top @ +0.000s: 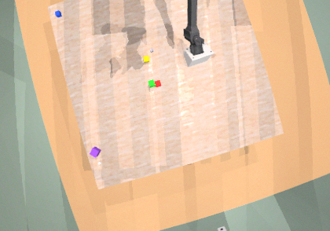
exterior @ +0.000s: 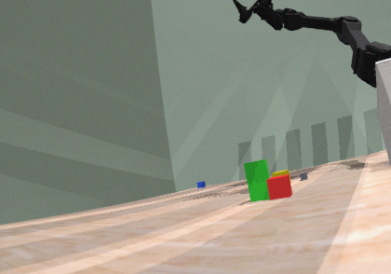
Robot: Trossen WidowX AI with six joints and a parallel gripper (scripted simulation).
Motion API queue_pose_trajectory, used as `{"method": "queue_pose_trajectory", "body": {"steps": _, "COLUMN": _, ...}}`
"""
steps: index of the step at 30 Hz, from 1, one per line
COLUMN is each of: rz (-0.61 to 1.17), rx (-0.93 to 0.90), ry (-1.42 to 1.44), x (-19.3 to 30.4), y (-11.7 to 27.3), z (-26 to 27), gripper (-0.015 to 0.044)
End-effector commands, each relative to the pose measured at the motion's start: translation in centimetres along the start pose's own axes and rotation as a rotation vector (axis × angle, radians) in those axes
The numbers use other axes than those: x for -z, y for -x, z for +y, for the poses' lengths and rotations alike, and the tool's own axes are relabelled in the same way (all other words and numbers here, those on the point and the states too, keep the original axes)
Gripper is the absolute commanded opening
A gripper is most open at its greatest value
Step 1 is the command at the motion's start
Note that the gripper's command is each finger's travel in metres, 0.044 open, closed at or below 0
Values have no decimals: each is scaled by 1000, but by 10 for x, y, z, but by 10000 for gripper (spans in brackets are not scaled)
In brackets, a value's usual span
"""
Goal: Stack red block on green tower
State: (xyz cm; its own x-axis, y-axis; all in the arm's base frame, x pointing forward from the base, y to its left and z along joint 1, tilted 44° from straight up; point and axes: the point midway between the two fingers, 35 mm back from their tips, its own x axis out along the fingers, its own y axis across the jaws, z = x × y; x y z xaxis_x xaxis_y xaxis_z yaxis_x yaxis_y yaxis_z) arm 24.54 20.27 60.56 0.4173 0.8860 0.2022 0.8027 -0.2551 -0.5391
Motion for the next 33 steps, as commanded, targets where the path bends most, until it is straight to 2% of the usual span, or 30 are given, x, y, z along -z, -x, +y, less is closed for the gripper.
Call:
{"method": "queue_pose_trajectory", "body": {"steps": 1, "rz": -42, "rx": -115, "ry": -210, "x": -24, "y": -23, "z": 54, "gripper": 440}}
{"method": "queue_pose_trajectory", "body": {"steps": 8, "rz": -39, "rx": -314, "ry": -599, "x": -61, "y": -46, "z": 128, "gripper": 440}}
{"method": "queue_pose_trajectory", "body": {"steps": 18, "rz": 78, "rx": -717, "ry": -1206, "x": -152, "y": -58, "z": 245, "gripper": 440}}
{"method": "queue_pose_trajectory", "body": {"steps": 25, "rz": 264, "rx": -1025, "ry": -1534, "x": -227, "y": -43, "z": 311, "gripper": 440}}
{"method": "queue_pose_trajectory", "body": {"steps": 33, "rz": 606, "rx": -1366, "ry": -1764, "x": -308, "y": -3, "z": 369, "gripper": 440}}
